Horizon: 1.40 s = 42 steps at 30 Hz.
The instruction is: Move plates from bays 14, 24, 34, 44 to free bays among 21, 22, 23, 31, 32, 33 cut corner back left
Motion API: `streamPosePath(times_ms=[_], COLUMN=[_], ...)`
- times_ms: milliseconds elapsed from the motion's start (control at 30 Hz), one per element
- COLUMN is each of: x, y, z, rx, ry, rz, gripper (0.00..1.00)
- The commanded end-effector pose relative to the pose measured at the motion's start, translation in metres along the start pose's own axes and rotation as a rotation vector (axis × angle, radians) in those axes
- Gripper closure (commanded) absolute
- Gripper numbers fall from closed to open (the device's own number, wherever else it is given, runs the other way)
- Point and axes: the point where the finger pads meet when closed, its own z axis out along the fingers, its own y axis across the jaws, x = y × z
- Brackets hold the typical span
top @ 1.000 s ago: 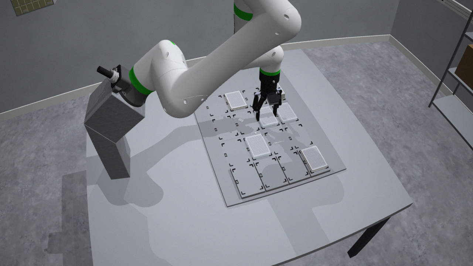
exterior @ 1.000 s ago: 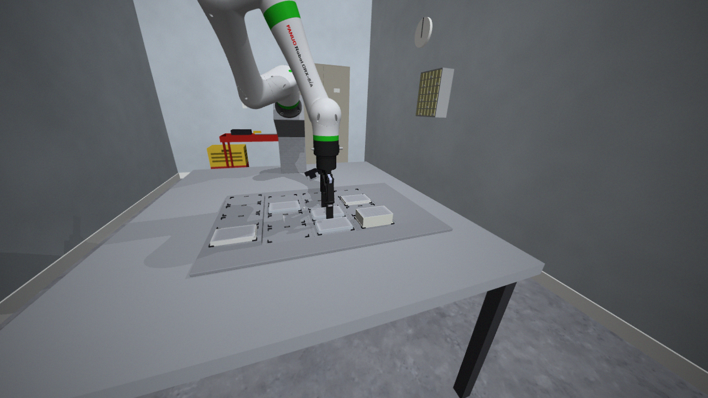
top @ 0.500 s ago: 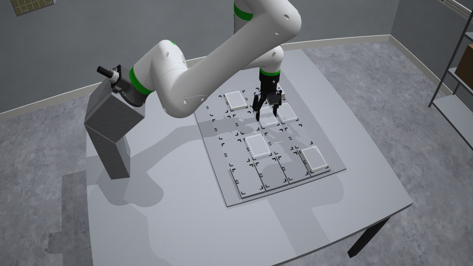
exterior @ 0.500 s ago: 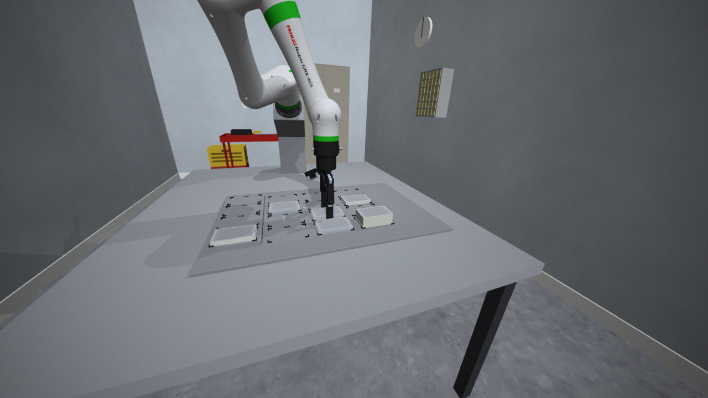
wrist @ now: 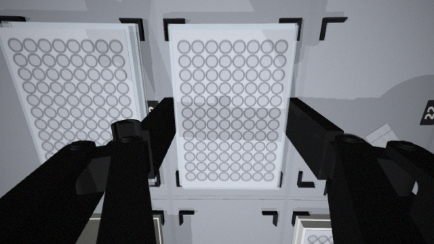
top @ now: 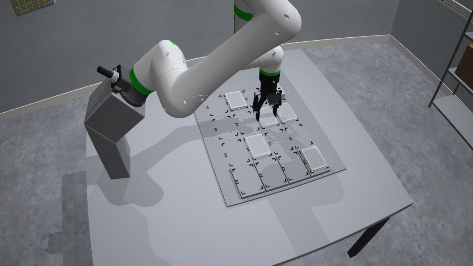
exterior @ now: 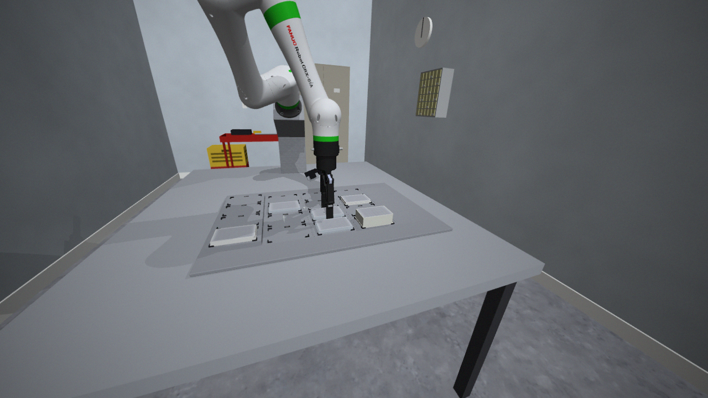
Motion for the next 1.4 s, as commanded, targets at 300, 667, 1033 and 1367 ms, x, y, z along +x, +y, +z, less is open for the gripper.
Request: streamPosePath(times_ms=[300, 667, 1033, 1367], x=[-0.0001, -0.0001, -0.0001, -0.0001], y=[-0.0007, -0.0007, -0.0007, -0.0006], z=[-0.0005, -0.0005, -0.0005, -0.0084], rx=[0.001, 0.001, 0.001, 0.001], ry=[0.0, 0.0, 0.0, 0.0], rz=[0.0, 0.0, 0.0, 0.0], gripper=[0.3, 0.3, 0.3, 0.3])
